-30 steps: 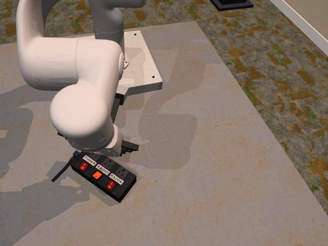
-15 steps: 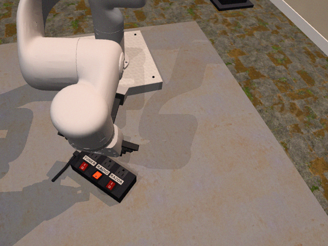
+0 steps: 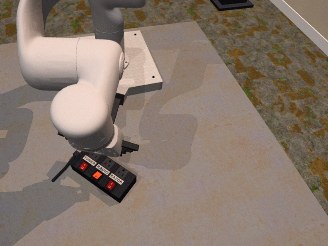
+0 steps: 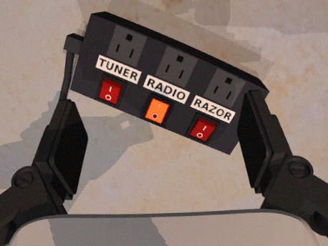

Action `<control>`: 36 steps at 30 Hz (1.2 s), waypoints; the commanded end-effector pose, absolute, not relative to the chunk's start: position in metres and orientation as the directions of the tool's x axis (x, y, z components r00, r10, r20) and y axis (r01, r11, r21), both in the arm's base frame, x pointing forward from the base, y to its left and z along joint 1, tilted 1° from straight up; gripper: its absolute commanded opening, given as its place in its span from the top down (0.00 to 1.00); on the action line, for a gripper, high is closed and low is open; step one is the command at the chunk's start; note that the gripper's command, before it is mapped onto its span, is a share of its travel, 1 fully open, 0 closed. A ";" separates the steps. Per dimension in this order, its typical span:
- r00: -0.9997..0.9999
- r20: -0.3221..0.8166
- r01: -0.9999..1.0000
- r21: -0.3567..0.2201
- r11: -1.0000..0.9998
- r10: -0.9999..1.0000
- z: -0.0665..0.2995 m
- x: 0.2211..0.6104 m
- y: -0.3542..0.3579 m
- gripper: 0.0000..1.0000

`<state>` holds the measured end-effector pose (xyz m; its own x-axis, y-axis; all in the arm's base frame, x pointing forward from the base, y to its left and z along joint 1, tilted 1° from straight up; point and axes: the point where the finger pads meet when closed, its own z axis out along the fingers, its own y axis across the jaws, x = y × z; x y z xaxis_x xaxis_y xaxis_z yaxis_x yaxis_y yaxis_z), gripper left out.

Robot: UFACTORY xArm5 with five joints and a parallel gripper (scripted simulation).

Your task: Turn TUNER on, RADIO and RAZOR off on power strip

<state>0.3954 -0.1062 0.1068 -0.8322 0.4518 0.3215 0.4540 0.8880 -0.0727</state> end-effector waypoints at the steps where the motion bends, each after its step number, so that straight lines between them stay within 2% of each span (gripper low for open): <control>1: -0.833 0.318 0.454 -0.072 0.888 0.452 0.108 0.397 -0.107 0.00; 32: -0.835 0.317 0.453 -0.071 0.889 0.450 0.108 0.397 -0.107 0.00; 36: -0.885 0.266 0.388 -0.034 0.921 0.383 0.113 0.401 -0.114 0.00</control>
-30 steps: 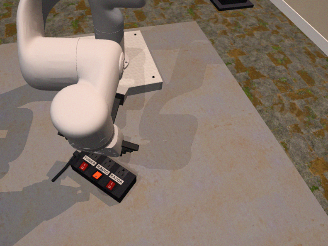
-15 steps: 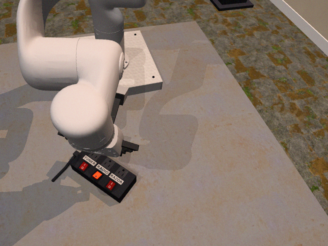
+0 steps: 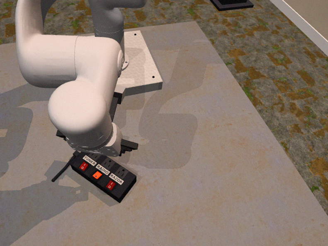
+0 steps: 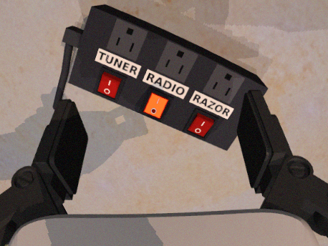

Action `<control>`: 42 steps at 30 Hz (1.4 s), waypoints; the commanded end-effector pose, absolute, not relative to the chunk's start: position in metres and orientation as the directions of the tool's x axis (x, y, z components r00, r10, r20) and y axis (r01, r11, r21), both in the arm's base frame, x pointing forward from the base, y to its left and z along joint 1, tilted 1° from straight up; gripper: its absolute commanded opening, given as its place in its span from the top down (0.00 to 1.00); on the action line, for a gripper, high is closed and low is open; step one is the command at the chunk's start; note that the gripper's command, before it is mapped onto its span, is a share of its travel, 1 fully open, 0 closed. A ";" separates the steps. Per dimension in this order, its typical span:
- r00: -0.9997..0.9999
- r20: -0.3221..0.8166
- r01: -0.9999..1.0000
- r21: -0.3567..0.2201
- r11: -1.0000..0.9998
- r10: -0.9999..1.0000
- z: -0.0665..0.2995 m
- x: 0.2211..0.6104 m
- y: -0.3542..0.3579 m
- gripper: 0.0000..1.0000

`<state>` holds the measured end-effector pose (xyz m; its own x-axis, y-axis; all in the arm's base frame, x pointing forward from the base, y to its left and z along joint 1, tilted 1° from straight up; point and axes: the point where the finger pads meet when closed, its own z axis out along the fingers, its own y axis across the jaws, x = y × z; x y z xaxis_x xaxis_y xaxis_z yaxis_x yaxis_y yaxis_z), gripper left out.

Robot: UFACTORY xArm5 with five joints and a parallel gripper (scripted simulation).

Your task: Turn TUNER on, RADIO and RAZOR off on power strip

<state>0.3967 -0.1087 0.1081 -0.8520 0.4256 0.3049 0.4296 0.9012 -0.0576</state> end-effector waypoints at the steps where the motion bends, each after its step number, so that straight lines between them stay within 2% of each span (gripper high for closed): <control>1: -0.885 0.266 0.388 -0.034 0.921 0.383 0.113 0.401 -0.114 0.00; 4: -0.968 0.132 0.216 0.012 0.976 0.212 0.127 0.409 -0.131 0.00; 6: -0.968 0.132 0.216 0.012 0.976 0.212 0.127 0.409 -0.131 0.00; 8: -0.994 0.043 0.097 0.010 0.995 0.097 0.137 0.413 -0.142 0.00; 12: -1.000 -0.014 0.018 -0.005 1.000 0.018 0.144 0.415 -0.149 0.00; 30: -1.000 -0.015 0.005 -0.005 1.000 0.005 0.143 0.415 -0.150 0.00; 33: -0.994 -0.015 -0.105 -0.007 0.994 -0.105 0.132 0.410 -0.151 0.00; 35: -0.994 -0.015 -0.105 -0.007 0.994 -0.105 0.132 0.410 -0.151 0.00; 39: -0.922 -0.012 -0.387 -0.011 0.922 -0.387 0.102 0.395 -0.155 0.00; 42: -0.855 -0.009 -0.518 -0.012 0.855 -0.518 0.084 0.384 -0.156 0.00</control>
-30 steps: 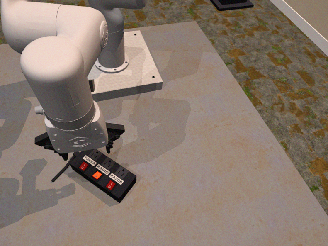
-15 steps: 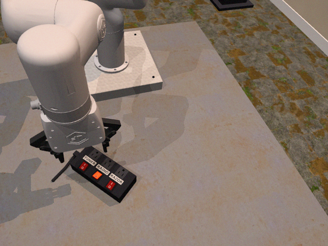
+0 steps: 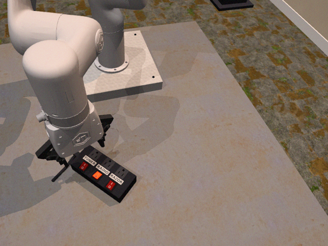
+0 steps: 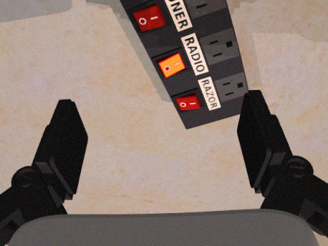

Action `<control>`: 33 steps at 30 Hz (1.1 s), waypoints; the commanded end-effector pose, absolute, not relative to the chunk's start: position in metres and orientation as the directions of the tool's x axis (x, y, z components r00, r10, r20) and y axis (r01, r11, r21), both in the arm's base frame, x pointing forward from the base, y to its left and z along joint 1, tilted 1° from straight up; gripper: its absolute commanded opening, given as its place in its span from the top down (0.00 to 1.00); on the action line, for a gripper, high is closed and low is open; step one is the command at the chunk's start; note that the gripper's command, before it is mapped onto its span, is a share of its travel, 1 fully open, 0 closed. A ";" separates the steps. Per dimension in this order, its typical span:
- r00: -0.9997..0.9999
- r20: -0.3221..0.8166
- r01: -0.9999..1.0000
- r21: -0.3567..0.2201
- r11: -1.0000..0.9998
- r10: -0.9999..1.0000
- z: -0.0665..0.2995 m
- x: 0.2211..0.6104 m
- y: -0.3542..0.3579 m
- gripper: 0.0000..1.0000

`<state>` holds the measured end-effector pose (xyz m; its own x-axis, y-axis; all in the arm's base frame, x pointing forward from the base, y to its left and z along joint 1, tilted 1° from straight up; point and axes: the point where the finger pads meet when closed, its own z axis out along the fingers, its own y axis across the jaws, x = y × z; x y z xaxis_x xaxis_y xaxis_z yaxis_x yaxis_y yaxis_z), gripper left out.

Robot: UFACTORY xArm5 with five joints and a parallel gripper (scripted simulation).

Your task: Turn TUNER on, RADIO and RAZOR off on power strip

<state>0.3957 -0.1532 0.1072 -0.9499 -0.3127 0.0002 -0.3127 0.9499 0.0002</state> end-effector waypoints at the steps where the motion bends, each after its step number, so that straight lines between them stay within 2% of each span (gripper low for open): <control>1: -0.827 -0.008 -0.562 -0.013 0.827 -0.562 0.081 0.382 -0.156 0.00; 4: -0.793 -0.008 -0.608 -0.014 0.793 -0.609 0.078 0.380 -0.157 0.00; 5: -0.793 -0.008 -0.608 -0.014 0.793 -0.609 0.078 0.380 -0.157 1.00; 33: -0.793 -0.008 -0.608 -0.014 0.793 -0.609 0.078 0.380 -0.157 1.00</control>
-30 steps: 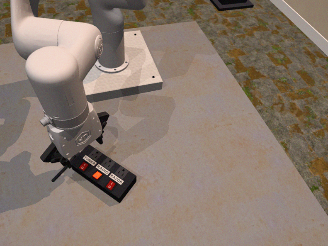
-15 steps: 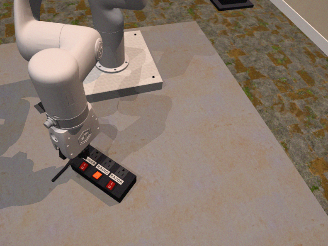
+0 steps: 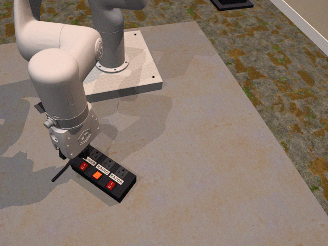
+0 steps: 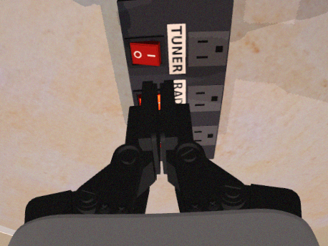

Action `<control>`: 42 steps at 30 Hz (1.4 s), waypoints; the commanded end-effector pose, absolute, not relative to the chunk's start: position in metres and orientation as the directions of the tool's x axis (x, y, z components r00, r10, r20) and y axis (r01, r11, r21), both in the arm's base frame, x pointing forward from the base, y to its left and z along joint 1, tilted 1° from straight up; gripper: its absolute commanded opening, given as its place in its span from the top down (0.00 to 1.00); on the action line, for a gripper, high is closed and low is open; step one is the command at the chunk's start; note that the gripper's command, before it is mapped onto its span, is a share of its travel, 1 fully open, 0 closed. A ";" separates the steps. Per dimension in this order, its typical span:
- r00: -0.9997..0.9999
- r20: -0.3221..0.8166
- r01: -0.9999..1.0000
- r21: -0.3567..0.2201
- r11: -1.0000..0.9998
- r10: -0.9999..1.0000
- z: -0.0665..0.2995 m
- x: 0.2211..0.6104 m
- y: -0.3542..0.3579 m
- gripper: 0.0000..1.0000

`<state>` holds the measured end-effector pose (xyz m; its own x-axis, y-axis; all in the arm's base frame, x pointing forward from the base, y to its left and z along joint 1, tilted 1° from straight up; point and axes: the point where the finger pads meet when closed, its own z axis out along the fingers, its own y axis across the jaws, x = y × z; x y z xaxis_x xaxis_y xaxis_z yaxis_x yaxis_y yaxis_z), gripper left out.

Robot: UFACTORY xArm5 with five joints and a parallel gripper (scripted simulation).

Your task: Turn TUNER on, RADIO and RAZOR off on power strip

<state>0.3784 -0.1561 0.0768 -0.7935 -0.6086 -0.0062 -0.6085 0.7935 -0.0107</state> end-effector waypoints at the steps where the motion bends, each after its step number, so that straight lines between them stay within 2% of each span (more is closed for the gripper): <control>1: -0.793 -0.008 -0.608 -0.014 0.793 -0.609 0.078 0.380 -0.157 1.00; 20: -0.793 -0.008 -0.609 -0.014 0.793 -0.609 0.075 0.380 -0.156 1.00; 42: -0.793 -0.008 -0.609 -0.013 0.793 -0.609 0.052 0.380 -0.157 1.00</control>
